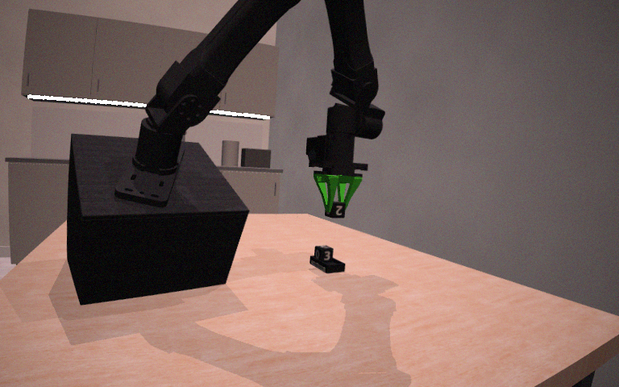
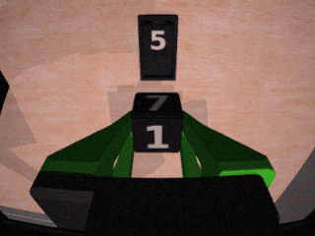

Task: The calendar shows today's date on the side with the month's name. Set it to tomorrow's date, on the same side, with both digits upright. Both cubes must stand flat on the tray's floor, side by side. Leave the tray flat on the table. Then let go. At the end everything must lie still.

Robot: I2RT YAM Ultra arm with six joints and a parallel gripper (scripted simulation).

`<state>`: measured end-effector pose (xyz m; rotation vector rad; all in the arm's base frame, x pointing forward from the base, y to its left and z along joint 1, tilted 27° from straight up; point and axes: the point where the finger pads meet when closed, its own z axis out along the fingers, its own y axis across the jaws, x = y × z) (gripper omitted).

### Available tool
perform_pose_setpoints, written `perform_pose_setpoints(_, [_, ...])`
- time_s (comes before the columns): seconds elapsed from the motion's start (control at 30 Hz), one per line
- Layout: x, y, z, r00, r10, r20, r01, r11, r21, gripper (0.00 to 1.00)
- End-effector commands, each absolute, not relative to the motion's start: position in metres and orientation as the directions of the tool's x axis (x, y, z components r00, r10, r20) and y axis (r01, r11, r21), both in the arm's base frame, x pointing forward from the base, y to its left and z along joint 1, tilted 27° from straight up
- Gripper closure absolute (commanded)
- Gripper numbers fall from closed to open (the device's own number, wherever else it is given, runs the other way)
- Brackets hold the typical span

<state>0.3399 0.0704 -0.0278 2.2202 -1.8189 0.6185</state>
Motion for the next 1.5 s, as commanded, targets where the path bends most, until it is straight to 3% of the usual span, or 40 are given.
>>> perform_pose_setpoints(0.0, [0.342,0.074,-0.026,0.157,-0.885,0.439,-0.967,-0.228,-0.114,0.74])
perform_pose_setpoints(0.87, [0.354,0.049,-0.081,0.157,-0.884,0.439,-0.967,-0.229,-0.114,0.74])
perform_pose_setpoints(1.47, [0.355,0.048,-0.084,0.157,-0.884,0.439,-0.967,-0.229,-0.114,0.74])
